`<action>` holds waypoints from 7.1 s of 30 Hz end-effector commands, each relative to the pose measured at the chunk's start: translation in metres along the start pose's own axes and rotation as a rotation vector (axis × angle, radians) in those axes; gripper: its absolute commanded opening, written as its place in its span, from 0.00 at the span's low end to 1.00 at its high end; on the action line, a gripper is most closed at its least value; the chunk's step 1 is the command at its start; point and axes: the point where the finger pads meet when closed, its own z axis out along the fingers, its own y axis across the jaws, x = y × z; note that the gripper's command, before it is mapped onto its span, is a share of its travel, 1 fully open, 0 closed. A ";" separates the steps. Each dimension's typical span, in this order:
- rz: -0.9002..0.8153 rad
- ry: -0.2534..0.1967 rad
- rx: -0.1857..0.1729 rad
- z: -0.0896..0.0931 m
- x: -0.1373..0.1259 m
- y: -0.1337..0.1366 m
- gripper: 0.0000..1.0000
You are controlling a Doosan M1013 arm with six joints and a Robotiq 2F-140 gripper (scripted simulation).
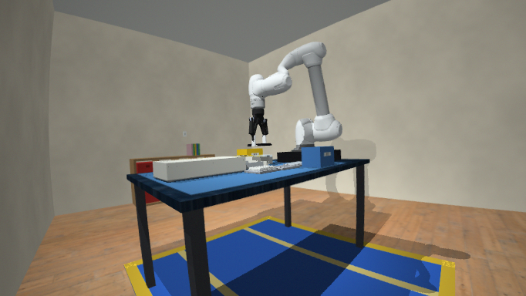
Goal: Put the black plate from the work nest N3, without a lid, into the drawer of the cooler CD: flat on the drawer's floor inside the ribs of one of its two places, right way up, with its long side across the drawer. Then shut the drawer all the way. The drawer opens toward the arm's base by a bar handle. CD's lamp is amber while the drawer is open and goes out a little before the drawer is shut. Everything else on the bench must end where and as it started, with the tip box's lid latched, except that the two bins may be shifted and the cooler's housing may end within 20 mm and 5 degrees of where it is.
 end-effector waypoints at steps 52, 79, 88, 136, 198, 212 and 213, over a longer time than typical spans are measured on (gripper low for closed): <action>0.000 0.000 0.000 0.011 -0.067 0.037 0.00; 0.000 0.000 0.000 0.043 -0.067 0.037 0.00; 0.000 0.000 0.000 0.052 -0.067 0.037 0.00; 0.000 0.000 0.000 0.110 -0.067 0.037 0.00; 0.000 0.000 0.000 0.113 -0.067 0.037 0.00; 0.000 0.000 0.000 0.117 -0.067 0.037 0.00; 0.000 0.000 0.000 0.117 -0.067 0.037 0.00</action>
